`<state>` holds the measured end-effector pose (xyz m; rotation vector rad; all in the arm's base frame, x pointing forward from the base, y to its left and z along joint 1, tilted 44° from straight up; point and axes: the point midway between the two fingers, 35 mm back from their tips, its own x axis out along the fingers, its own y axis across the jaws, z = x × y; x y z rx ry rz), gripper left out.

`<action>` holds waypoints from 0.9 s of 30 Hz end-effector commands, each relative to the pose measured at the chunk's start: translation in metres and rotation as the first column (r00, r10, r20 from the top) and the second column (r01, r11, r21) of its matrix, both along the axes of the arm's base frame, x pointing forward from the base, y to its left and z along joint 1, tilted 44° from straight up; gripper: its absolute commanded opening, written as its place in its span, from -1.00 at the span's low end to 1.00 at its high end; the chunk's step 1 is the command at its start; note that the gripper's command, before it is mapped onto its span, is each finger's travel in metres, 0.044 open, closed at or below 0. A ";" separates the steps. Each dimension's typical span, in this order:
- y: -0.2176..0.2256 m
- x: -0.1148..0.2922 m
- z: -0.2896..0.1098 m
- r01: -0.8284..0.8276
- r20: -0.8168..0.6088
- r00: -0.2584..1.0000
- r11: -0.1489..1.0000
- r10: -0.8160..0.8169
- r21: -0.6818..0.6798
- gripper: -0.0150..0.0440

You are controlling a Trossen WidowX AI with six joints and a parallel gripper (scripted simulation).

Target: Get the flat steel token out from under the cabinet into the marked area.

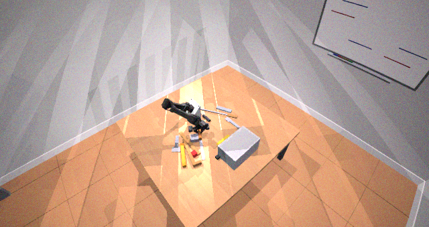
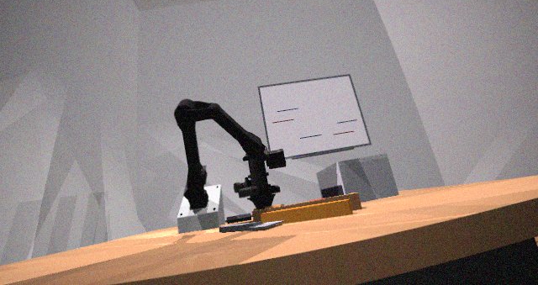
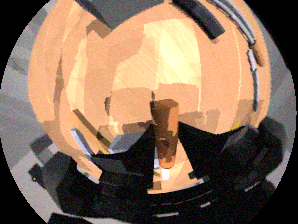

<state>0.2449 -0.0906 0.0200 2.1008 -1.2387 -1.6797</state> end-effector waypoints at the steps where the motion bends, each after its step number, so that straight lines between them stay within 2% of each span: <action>1: -0.004 -0.002 0.004 0.012 0.012 1.000 1.000 -0.012 -0.011 -0.49; 27: -0.009 -0.005 0.008 0.012 0.012 1.000 1.000 -0.012 -0.011 -0.49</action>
